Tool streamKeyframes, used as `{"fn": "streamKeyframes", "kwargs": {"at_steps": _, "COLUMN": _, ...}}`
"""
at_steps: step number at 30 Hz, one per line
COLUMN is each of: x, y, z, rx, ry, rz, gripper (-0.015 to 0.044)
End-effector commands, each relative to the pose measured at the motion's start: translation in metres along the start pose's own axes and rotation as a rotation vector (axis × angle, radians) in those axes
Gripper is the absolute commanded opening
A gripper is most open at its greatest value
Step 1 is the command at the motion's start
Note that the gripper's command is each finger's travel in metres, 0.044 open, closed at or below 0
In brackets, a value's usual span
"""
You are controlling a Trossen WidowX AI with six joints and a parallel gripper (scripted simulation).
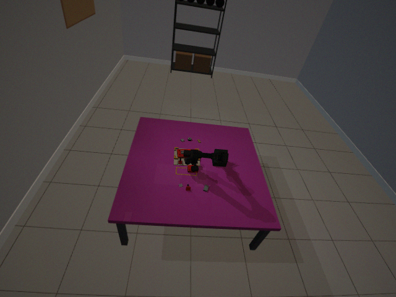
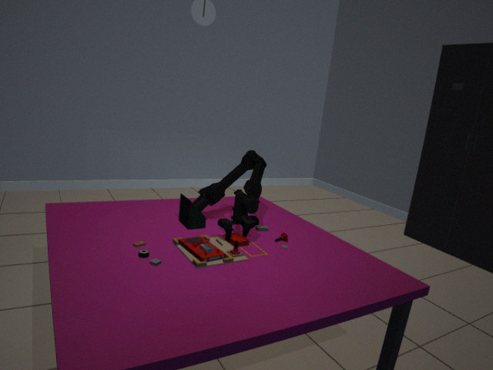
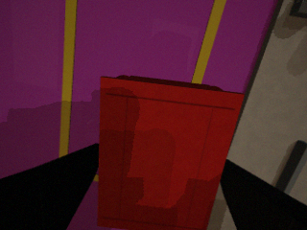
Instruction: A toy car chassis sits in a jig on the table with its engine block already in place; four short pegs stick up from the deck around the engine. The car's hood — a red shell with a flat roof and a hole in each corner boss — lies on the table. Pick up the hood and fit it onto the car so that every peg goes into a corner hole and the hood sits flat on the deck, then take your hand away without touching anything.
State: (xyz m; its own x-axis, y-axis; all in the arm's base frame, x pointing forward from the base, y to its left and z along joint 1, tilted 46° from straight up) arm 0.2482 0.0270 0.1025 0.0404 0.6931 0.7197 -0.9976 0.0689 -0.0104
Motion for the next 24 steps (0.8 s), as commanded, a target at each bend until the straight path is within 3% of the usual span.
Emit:
{"fn": "streamKeyframes", "kwargs": {"at_steps": 1, "x": 0.0, "y": 0.0, "z": 0.0, "rx": 0.0, "ry": 0.0, "rz": 0.001, "gripper": 0.0335}}
{"fn": "streamKeyframes", "kwargs": {"at_steps": 7, "x": 0.0, "y": 0.0, "z": 0.0, "rx": 0.0, "ry": 0.0, "rz": 0.001, "gripper": 0.0295}}
{"fn": "streamKeyframes", "kwargs": {"at_steps": 18, "x": 0.0, "y": 0.0, "z": 0.009, "rx": 0.0, "ry": 0.001, "rz": -0.001, "gripper": 0.0006}}
{"fn": "streamKeyframes", "kwargs": {"at_steps": 24, "x": 0.0, "y": 0.0, "z": 0.021, "rx": 0.0, "ry": 0.002, "rz": -0.001, "gripper": 0.0}}
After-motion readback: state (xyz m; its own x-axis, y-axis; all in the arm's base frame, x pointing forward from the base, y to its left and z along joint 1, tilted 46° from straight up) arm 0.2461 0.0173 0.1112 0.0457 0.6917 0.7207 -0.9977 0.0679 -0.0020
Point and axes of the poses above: the point midway between the two fingers, 35 mm back from their tips, its own z axis back along the fingers, its own x axis across the jaws, y = z × x, the point moved 8 cm from there along z, back along the fingers, and after that the axes turned 5 degrees about -z, right-handed, at the moved point
